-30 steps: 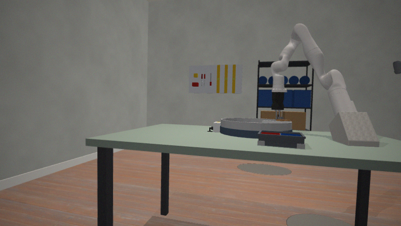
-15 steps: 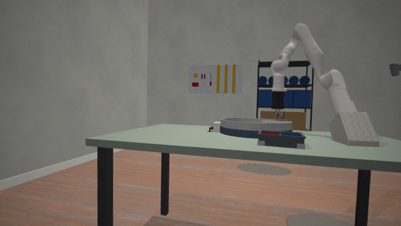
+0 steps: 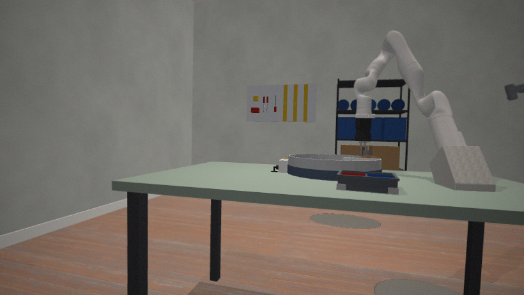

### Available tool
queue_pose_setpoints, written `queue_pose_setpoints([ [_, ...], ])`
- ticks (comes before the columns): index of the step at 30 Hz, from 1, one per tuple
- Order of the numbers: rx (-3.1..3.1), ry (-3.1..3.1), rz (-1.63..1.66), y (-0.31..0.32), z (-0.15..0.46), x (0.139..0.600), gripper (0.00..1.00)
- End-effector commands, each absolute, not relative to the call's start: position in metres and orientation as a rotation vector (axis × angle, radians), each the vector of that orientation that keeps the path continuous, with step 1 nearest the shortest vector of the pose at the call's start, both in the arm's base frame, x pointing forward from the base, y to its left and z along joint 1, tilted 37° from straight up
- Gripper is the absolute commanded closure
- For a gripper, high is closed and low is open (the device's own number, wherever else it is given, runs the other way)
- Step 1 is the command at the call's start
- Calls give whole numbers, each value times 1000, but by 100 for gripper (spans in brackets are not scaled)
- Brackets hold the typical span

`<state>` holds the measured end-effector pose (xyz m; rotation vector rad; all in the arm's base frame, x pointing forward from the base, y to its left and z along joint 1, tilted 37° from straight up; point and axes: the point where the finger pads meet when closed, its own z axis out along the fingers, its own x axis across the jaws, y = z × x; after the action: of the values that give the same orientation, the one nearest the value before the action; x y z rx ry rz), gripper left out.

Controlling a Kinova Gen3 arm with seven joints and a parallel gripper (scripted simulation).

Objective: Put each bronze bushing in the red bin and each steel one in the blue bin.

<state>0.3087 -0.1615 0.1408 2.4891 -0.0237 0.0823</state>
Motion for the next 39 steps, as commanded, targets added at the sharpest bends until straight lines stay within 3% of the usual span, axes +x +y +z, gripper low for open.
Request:
queue_pose_setpoints([
  [1,2490,-23,85,-160,142,309,100],
  [39,2490,-23,85,-154,151,308,100],
])
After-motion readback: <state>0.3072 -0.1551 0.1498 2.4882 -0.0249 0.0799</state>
